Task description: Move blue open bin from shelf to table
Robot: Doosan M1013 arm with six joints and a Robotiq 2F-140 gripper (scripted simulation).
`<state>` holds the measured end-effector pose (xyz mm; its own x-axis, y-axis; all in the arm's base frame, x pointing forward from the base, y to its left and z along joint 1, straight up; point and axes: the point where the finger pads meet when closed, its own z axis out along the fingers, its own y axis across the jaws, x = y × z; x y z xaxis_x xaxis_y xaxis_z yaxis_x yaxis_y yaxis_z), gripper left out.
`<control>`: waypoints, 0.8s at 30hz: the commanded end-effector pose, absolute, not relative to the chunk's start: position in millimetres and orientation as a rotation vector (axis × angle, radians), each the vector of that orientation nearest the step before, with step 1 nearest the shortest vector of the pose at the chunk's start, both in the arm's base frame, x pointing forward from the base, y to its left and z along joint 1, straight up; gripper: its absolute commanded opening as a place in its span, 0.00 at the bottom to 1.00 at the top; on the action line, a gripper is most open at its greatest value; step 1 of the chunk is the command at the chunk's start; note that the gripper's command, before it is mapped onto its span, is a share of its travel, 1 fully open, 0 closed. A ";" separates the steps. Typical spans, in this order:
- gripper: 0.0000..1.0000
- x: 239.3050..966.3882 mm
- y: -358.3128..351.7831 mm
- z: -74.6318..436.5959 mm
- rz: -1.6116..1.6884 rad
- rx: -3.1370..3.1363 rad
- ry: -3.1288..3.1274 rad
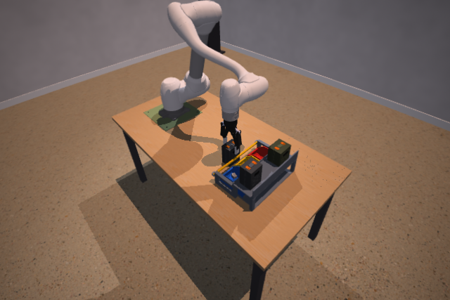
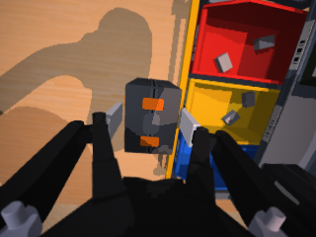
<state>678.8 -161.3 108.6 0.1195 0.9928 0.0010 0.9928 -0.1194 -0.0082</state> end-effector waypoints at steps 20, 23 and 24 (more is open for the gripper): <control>0.00 678.8 -161.2 108.9 0.007 -2.345 -2.080; 0.00 678.8 -161.2 108.9 0.007 -2.345 -2.080; 0.00 678.8 -161.2 108.9 0.007 -2.345 -2.080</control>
<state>678.9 -161.1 108.9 0.1196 0.9928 0.0012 0.9928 -0.1196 -0.0080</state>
